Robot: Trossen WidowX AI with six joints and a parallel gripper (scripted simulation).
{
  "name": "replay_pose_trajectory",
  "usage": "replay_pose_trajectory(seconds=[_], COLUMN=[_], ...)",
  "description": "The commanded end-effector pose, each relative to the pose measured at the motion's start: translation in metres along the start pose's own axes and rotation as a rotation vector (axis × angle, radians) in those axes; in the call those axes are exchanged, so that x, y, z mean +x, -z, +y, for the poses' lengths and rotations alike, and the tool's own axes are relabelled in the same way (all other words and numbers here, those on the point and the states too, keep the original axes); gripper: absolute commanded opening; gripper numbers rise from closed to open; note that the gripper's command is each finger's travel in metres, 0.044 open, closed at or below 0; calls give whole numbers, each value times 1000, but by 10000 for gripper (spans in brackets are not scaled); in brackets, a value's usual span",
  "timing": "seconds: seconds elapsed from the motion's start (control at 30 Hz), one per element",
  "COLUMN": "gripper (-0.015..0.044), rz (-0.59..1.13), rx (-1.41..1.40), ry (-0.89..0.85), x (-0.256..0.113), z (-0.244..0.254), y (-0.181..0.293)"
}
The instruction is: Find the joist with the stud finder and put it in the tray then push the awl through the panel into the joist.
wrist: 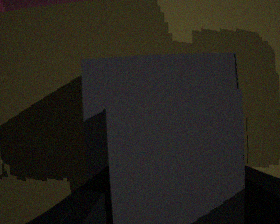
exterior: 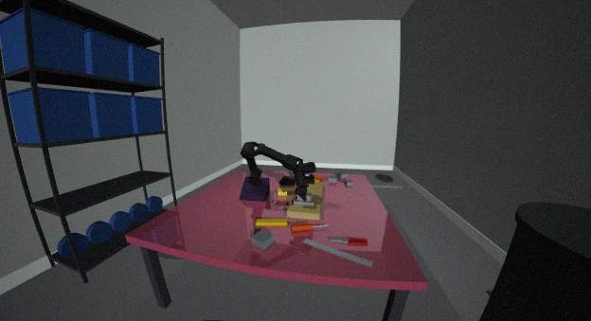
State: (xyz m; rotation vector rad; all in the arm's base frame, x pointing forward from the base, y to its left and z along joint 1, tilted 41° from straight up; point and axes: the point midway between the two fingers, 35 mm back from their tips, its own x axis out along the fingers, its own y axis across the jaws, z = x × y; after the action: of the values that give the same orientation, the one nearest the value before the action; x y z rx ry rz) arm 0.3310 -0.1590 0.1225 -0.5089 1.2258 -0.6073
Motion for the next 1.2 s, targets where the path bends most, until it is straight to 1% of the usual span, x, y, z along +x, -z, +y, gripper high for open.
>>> replay_pose_trajectory(seconds=[0.0, 0.8, 1.17], gripper=[0, 0, 0], rz=[3, 2, -1], rx=[6, 6, 3], ry=[6, 9, 5], x=[0, 0, -1], z=[-13, -58, -54], y=[0, 0, 0])
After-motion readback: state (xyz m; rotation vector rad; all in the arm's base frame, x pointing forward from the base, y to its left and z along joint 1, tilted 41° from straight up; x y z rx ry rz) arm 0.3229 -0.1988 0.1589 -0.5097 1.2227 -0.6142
